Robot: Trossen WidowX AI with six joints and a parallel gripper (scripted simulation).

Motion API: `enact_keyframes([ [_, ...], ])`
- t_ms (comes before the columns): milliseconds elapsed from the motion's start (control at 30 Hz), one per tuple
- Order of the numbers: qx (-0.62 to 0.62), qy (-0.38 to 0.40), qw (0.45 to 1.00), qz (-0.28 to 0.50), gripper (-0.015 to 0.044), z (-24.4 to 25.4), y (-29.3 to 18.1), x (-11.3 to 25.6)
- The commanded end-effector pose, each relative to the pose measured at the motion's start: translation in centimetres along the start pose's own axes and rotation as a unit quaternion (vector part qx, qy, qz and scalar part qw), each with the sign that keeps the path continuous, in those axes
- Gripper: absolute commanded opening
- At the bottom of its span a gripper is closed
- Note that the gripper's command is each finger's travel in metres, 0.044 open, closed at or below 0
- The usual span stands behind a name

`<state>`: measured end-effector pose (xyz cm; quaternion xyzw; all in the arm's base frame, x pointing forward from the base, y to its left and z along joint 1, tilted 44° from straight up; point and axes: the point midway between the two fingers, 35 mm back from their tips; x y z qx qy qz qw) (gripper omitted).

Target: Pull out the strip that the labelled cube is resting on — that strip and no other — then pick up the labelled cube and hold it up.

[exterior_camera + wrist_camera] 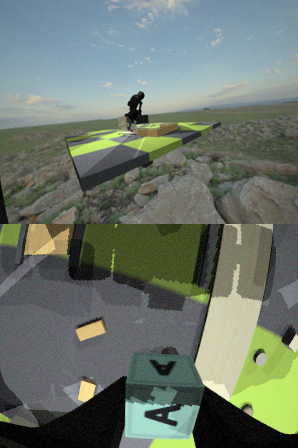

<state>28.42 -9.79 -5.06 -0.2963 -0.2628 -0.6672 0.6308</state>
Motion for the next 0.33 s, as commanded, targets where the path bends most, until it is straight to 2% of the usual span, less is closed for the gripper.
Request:
enact_keyframes([
  [0,0.002,-0.002,1.0,0.001,0.0,-0.04,-0.04,0.07],
  [300,0.002,-0.002,1.0,0.001,0.0,-0.04,-0.04,0.07],
])
Point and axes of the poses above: the point midway between the two fingers, 35 mm back from their tips, its own x axis back along the fingers, its own z axis across the jaws, y = z × x, and after that the axes turned 15 degrees about -x, right-handed
